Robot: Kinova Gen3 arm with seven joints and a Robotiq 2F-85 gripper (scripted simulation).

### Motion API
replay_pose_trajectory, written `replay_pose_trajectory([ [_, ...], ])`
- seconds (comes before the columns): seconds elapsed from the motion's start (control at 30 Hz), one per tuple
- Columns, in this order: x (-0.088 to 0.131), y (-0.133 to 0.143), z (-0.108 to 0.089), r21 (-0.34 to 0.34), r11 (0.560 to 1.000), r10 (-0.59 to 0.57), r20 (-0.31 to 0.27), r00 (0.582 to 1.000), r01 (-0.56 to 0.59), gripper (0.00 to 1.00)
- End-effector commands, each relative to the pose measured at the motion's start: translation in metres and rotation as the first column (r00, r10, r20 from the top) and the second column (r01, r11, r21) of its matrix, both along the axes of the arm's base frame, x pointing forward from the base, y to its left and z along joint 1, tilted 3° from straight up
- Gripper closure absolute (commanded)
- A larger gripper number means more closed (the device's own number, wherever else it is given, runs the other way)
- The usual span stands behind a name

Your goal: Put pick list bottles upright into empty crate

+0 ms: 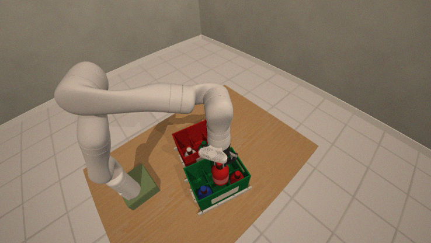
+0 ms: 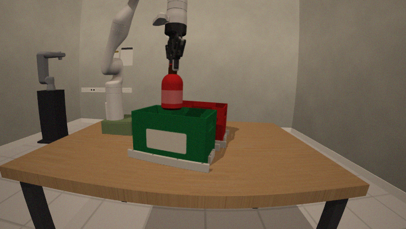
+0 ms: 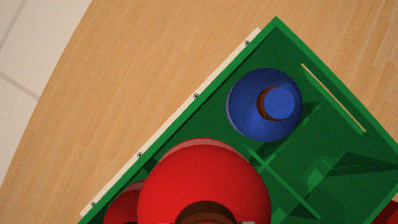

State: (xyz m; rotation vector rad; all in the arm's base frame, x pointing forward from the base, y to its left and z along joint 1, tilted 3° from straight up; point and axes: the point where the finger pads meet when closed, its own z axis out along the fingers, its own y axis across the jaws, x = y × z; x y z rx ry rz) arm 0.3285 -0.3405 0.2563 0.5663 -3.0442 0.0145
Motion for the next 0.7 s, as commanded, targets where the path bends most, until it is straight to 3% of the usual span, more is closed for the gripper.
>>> replay_pose_trajectory([
  [0.0, 0.004, 0.004, 0.001, -0.002, 1.000, 0.000, 0.001, 1.000, 0.000, 0.90],
  [0.67, 0.031, 0.028, -0.001, -0.002, 1.000, 0.000, 0.002, 1.000, 0.000, 0.90],
])
